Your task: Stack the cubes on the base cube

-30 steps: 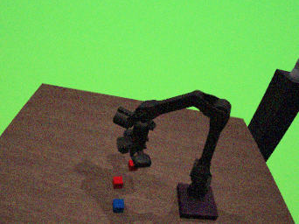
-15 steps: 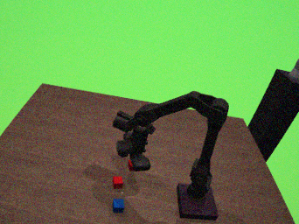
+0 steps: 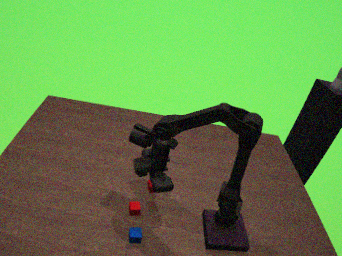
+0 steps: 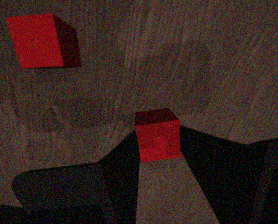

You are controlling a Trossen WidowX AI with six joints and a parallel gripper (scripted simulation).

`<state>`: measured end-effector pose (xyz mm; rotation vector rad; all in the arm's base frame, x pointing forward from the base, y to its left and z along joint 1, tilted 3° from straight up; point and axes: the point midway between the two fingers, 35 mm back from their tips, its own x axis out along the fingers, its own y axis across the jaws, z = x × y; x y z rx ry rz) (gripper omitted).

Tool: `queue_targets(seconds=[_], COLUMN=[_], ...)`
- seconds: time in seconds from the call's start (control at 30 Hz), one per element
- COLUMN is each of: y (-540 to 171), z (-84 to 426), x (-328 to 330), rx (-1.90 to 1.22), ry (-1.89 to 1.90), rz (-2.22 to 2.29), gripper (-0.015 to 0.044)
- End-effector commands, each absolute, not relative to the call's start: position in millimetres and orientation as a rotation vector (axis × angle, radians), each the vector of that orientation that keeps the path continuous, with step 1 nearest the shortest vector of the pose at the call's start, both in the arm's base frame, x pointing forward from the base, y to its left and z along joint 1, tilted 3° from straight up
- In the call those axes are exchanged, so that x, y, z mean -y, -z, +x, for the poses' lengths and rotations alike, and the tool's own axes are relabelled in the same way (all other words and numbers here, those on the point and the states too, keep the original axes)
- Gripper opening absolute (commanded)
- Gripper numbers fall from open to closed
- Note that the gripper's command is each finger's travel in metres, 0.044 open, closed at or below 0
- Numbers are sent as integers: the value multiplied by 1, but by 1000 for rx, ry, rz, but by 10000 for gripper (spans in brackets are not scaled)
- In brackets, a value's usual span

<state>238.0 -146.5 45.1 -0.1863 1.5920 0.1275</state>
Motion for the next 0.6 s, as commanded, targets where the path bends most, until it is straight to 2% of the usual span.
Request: queue_targets(seconds=[0.0,0.57], y=[-63,-117], z=[243,243], x=[149,146], rx=[-1575,-1575], ry=[-121,-121], rz=[-195,-194], gripper=[105,105])
